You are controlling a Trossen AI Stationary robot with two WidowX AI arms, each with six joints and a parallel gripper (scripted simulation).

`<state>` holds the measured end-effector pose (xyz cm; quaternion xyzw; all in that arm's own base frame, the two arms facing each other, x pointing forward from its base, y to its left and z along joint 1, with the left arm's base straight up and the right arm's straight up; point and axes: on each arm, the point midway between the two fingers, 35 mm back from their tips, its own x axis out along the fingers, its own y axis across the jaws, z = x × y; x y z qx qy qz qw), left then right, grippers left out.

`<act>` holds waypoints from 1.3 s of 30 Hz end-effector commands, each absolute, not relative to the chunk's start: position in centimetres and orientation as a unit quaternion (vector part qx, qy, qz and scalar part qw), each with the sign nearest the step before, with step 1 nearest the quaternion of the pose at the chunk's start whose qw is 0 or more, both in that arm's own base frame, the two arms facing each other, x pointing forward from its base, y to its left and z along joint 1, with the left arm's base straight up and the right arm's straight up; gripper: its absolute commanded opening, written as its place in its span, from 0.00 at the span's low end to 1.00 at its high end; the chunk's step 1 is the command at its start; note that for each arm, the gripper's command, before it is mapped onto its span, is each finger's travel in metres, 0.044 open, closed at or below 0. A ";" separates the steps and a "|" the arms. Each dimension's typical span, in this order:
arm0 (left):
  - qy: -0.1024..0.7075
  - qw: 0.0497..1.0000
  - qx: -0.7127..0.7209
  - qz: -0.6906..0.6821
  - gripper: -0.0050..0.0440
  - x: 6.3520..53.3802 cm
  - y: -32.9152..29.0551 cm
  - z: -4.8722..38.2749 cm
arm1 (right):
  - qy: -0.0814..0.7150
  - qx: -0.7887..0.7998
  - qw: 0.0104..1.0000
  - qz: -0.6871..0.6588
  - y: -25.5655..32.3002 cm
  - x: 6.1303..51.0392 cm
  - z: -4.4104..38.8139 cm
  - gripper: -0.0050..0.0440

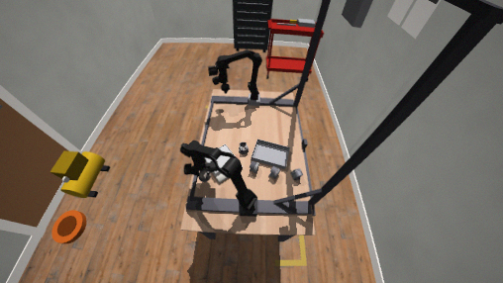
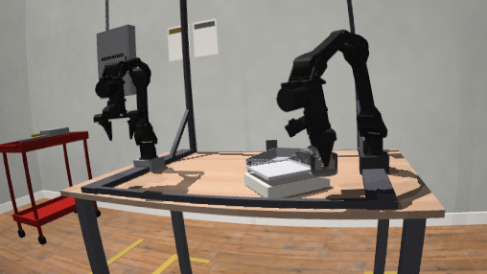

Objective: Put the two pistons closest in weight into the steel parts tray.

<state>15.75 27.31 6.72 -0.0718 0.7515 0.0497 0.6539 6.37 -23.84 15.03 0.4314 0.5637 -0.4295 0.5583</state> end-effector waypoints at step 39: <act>0.748 0.658 -0.065 0.059 0.43 15.4 27.7 1.0 | 0.554 0.426 0.567 -0.436 -24.3 6.5 15.9 0.92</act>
